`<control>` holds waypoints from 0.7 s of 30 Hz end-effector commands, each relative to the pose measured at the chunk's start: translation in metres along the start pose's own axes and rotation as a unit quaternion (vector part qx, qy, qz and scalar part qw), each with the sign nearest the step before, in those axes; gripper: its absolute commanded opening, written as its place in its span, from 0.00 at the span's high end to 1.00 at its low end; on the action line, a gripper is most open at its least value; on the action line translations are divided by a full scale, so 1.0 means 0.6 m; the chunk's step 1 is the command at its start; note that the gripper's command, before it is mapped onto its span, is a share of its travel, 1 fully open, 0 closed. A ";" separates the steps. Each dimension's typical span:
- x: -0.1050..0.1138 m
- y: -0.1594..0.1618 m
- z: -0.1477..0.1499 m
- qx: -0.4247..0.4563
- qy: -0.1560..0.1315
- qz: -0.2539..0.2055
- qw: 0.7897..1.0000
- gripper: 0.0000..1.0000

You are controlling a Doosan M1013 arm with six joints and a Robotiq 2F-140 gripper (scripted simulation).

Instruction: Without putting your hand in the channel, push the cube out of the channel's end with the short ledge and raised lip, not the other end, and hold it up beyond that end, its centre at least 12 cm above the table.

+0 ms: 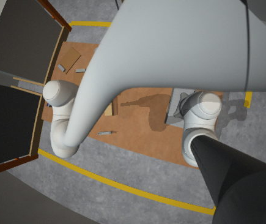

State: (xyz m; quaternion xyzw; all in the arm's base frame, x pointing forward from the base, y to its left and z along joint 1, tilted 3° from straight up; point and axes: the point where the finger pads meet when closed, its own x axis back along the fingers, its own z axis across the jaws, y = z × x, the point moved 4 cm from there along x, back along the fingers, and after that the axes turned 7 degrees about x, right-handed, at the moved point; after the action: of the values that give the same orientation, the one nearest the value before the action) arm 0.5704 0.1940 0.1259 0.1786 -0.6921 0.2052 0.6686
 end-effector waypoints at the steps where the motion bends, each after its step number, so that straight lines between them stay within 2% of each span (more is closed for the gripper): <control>1: 0.000 -0.113 -0.006 0.001 0.000 -0.001 1.000 1.00; 2: 0.000 -0.132 -0.003 0.001 0.000 -0.001 1.000 1.00; 4: 0.000 -0.132 -0.003 0.001 0.000 -0.001 1.000 1.00; 5: 0.001 -0.196 0.001 0.001 0.000 -0.001 1.000 1.00; 13: 0.001 -0.372 0.047 0.001 0.000 0.000 1.000 1.00; 14: 0.001 -0.395 0.052 0.001 0.000 0.000 1.000 0.75; 18: 0.000 -0.483 0.068 0.001 0.000 0.000 1.000 0.75; 21: 0.000 -0.483 0.068 0.001 0.000 0.000 1.000 0.75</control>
State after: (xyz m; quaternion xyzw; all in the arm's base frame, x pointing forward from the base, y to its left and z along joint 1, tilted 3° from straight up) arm 0.6789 -0.0607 0.1380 0.1770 -0.6923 0.2069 0.6682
